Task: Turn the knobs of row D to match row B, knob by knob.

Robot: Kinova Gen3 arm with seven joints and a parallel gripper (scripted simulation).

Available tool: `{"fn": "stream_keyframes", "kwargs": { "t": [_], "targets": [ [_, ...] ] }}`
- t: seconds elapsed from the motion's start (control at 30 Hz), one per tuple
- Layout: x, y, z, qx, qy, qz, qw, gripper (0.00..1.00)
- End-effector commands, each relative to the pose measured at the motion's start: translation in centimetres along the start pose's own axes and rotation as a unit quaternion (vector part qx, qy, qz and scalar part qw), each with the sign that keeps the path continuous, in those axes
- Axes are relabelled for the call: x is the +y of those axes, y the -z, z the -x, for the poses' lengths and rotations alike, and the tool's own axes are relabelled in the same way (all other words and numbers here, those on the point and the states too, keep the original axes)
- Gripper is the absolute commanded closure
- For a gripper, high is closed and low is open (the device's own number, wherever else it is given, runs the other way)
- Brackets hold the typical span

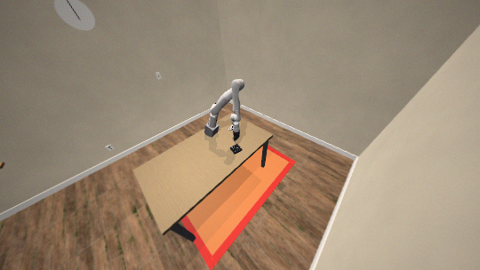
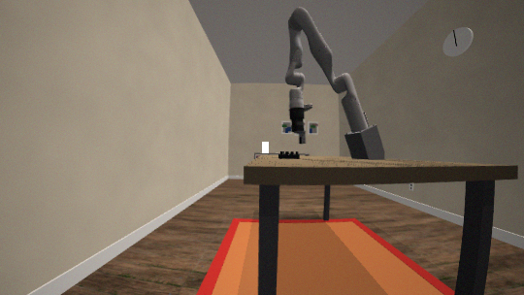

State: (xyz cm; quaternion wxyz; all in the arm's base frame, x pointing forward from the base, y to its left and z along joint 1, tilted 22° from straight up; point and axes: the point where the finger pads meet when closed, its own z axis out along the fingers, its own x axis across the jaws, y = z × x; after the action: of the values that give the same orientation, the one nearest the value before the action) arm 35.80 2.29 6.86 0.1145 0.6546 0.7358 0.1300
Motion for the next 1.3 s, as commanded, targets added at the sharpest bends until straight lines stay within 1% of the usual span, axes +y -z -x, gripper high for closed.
{"fn": "stream_keyframes", "kwargs": {
  "t": [0.0,0.2,0.43,0.5,0.77,1.0,1.07,1.27],
  "targets": [
    [0.4,0.2,0.0,0.003,0.053,0.016,0.998,0.54],
    [0.7,0.3,0.2,0.001,0.164,0.017,0.986,0.54],
    [1.1,0.5,0.3,-0.001,0.280,0.017,0.960,0.54],
    [1.1,0.5,0.3,-0.001,0.280,0.017,0.960,0.54],
    [1.6,0.7,0.4,-0.004,0.387,0.018,0.922,0.54],
    [2.0,0.8,0.5,-0.006,0.459,0.018,0.888,0.54],
    [2.0,0.8,0.5,-0.006,0.459,0.018,0.888,0.54],
    [2.3,0.9,0.4,-0.007,0.503,0.018,0.864,0.54]
  ]
}}
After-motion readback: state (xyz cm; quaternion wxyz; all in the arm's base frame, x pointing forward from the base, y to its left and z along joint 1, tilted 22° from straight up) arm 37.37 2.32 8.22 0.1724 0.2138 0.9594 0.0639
